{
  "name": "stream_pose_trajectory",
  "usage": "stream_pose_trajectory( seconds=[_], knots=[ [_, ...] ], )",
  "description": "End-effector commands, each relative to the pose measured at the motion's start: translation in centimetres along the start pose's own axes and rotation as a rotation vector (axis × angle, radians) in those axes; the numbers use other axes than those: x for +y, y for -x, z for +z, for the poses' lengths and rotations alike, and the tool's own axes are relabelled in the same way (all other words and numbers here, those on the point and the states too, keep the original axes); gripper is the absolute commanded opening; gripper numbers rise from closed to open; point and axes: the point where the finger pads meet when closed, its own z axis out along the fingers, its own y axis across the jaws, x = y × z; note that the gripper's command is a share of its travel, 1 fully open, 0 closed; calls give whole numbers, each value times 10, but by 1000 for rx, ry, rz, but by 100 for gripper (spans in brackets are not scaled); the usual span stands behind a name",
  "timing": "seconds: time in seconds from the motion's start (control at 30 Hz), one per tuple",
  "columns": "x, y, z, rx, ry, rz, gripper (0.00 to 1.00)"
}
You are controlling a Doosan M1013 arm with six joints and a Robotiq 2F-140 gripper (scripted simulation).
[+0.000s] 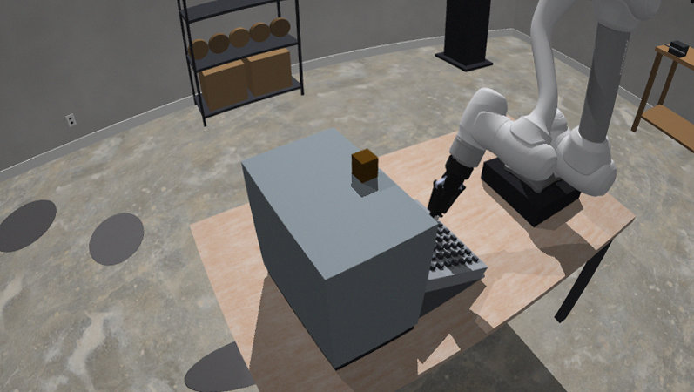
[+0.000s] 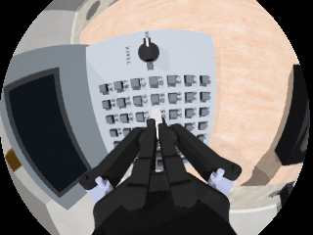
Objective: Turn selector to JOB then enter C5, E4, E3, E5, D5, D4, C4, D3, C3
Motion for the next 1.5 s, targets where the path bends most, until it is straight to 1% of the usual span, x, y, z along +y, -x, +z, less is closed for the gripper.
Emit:
stream_pose_trajectory(
  seconds=[0.0,0.27,0.53,1.03,1.47],
  knots=[
    [0,0,0,0,0,0,0],
    [0,0,-1,0,0,0,0],
    [0,0,-6,0,0,0,0],
    [0,0,-31,0,0,0,0],
    [0,0,-36,0,0,0,0]
  ],
)
